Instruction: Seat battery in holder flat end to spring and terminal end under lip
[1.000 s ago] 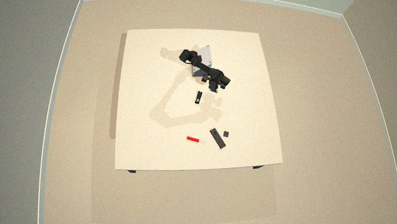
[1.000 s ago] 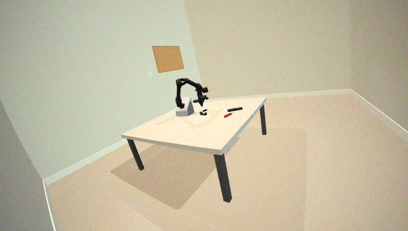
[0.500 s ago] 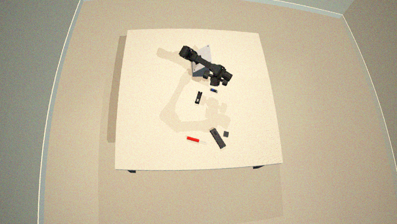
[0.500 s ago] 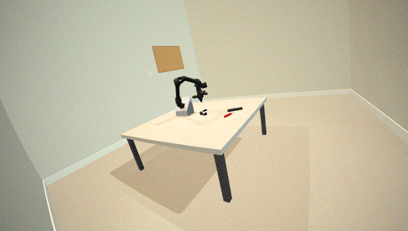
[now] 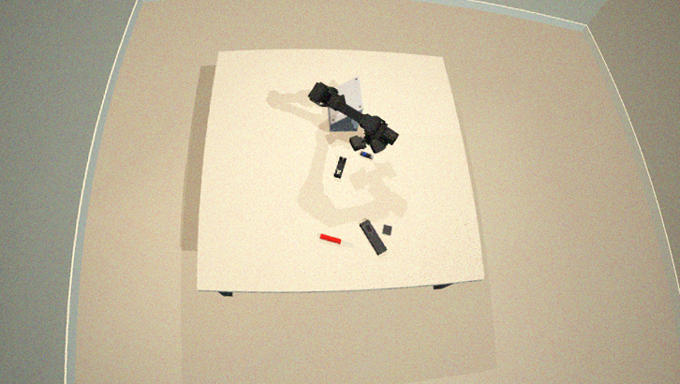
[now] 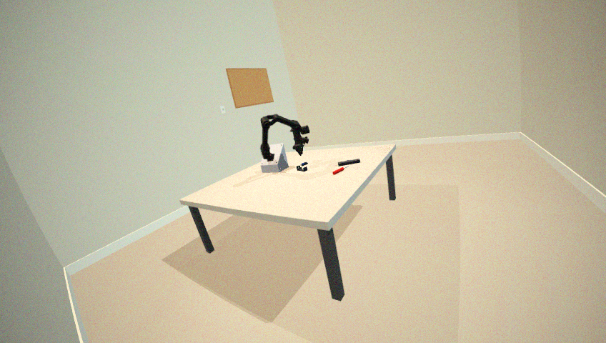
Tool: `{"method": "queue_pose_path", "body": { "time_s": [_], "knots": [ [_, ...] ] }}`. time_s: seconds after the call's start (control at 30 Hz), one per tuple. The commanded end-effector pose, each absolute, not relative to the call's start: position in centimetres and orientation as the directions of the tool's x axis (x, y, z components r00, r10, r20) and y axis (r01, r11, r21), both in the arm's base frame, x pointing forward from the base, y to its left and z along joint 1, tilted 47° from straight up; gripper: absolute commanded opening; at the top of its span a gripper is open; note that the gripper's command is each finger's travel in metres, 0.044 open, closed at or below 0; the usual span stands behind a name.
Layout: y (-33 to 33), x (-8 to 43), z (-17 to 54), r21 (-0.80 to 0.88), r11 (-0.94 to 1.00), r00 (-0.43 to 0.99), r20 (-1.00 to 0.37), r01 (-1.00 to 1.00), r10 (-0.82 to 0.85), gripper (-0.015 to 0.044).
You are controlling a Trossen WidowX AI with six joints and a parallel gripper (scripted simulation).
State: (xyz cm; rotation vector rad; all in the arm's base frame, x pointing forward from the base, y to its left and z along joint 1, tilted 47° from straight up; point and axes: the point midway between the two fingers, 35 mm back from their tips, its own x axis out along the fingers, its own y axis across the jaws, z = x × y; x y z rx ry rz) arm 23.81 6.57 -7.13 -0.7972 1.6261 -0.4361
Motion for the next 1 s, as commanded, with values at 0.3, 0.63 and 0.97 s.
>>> {"method": "queue_pose_path", "body": {
  "time_s": [0.3, 0.63, 0.97],
  "knots": [
    [4.4, 23.8, -10.1, -0.315, 0.372, -0.053, -0.697, -0.873, -0.715, 0.0234],
    [4.1, 23.8, -10.4, -0.315, 0.372, -0.053, -0.697, -0.873, -0.715, 0.0234],
    [2.9, 23.8, -11.6, -0.315, 0.372, -0.053, -0.697, -0.873, -0.715, 0.0234]
  ]
}}
